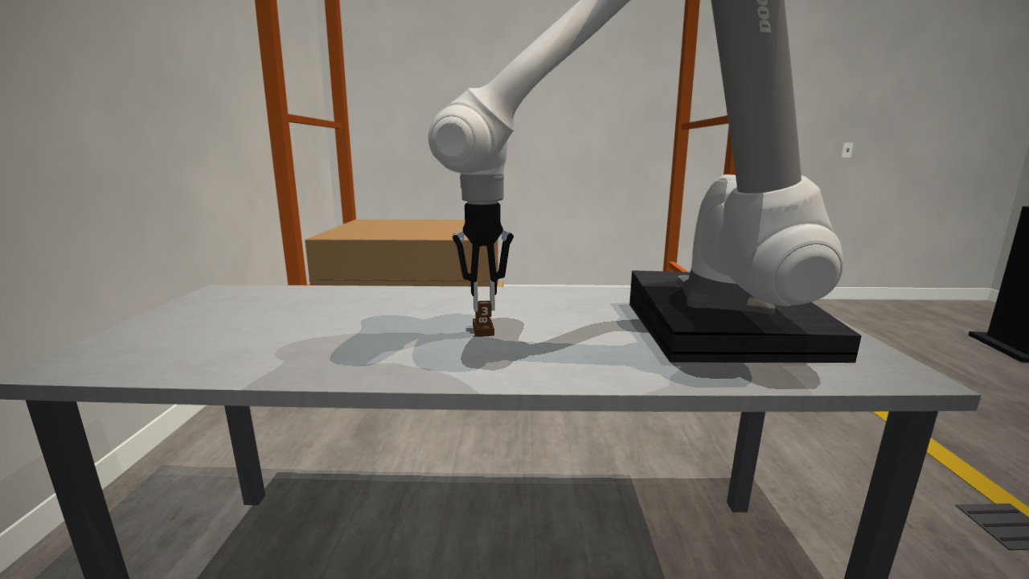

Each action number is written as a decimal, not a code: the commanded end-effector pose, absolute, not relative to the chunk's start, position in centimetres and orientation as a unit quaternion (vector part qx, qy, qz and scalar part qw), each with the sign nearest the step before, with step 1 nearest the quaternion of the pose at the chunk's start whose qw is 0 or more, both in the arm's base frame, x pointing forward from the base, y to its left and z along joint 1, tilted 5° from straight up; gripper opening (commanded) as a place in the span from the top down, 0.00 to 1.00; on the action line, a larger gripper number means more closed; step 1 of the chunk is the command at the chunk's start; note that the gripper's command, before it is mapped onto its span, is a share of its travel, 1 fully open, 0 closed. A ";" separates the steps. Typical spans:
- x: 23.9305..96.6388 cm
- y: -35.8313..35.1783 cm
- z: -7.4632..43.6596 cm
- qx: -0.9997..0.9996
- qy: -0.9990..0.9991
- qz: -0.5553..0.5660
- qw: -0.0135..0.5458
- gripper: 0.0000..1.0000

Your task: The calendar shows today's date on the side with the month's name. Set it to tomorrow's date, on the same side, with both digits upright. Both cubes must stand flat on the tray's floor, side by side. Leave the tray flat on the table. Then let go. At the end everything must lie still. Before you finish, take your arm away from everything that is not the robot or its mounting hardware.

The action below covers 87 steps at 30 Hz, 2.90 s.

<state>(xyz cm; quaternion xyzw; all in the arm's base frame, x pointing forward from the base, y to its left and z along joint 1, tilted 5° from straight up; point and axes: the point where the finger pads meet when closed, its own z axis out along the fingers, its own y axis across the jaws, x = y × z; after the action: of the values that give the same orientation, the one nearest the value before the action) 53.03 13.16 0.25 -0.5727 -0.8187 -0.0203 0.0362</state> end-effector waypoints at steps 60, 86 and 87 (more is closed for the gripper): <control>52.8 13.6 -2.0 -0.571 -0.820 -0.021 0.036 0.84; 52.8 13.6 -2.0 -0.571 -0.820 -0.021 0.036 0.84; 52.8 13.6 -2.0 -0.571 -0.820 -0.021 0.036 0.84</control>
<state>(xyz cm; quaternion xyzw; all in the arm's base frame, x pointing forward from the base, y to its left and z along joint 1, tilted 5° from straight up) 53.20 13.36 -1.62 -0.5736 -0.8181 -0.0219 0.0344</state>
